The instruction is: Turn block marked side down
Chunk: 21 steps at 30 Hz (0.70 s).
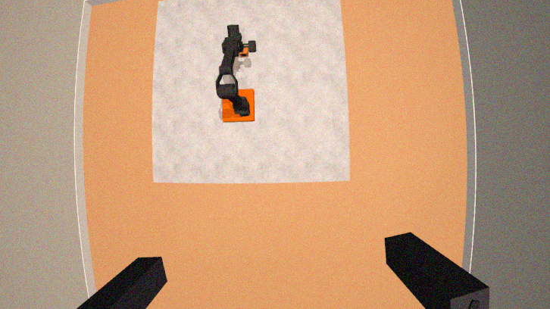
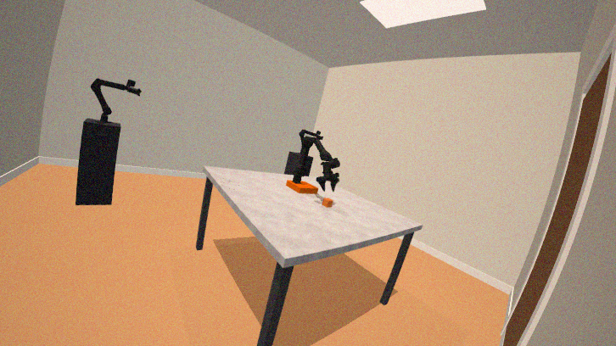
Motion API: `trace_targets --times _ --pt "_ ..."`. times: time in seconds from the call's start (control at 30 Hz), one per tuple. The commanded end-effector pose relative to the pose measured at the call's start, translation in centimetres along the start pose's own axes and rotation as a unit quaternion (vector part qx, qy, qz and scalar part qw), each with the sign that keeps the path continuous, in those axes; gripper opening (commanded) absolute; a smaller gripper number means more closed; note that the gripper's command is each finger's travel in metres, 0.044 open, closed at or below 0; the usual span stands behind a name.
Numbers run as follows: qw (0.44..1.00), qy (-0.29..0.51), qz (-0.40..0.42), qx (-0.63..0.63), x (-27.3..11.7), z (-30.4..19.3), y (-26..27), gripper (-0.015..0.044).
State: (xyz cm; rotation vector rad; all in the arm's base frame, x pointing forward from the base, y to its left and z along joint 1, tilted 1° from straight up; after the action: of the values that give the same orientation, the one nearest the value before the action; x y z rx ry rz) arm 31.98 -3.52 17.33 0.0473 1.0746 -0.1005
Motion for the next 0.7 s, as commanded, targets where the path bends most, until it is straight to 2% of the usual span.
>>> trace_targets --times 0.0,0.4,0.6,0.67 --pt "0.999 0.042 0.002 0.003 0.3 1.6 0.0 0.044" --pt "0.975 0.22 0.006 0.002 0.7 7.3 0.0 0.044" --pt "0.973 0.23 0.006 0.002 0.9 7.5 0.0 0.044" --pt "0.973 0.23 0.006 0.002 2.3 6.8 0.0 0.044"
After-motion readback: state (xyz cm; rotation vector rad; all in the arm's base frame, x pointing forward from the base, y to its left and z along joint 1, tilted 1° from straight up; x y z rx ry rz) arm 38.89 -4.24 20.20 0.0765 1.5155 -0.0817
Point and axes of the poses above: the point midway between the two fingers, 35 mm back from their tips, its own x axis out along the fingers, its own y axis across the jaws, z = x × y, the point moved 9 cm from there along -x, back along the fingers, and after that the axes turned 1 degree about -x, right-handed, at the moved point
